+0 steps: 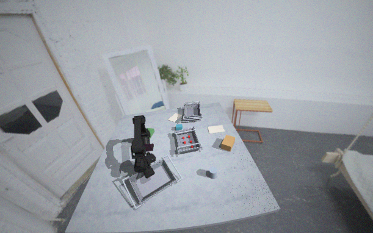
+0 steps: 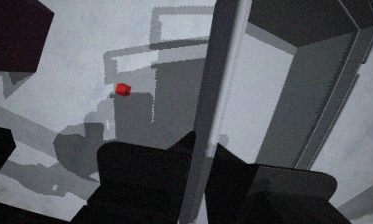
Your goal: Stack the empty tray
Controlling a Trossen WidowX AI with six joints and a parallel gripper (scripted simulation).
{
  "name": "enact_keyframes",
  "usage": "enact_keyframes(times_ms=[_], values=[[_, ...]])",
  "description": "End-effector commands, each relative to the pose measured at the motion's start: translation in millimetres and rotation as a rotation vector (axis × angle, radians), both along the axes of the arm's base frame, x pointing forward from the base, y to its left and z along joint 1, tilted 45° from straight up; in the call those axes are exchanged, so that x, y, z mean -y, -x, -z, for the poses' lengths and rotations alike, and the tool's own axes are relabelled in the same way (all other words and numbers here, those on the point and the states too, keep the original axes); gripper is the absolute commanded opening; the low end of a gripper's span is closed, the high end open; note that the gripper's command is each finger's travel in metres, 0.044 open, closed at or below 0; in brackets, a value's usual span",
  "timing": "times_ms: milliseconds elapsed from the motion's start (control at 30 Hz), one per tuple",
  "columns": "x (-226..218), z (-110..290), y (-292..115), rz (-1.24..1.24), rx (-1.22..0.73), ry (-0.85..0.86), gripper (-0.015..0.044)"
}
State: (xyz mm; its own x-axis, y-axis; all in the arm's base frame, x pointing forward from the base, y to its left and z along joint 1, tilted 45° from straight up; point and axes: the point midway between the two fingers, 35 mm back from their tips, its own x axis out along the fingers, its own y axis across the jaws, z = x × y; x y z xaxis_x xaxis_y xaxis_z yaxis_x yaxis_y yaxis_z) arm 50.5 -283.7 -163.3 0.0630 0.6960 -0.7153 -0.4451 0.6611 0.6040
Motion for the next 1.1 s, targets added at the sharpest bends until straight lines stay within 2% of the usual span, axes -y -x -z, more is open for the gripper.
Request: enact_keyframes(times_ms=[0,300,800,1067], values=[[9.1,-4.7,0.0,-0.003,0.007,0.030,0.0000],[16.7,-9.5,0.2,-0.003,0.007,0.030,0.0000],[58.2,-46.0,2.9,-0.002,0.006,0.030,0.0000],[59.8,-47.8,3.1,-0.002,0.006,0.030,0.0000]])
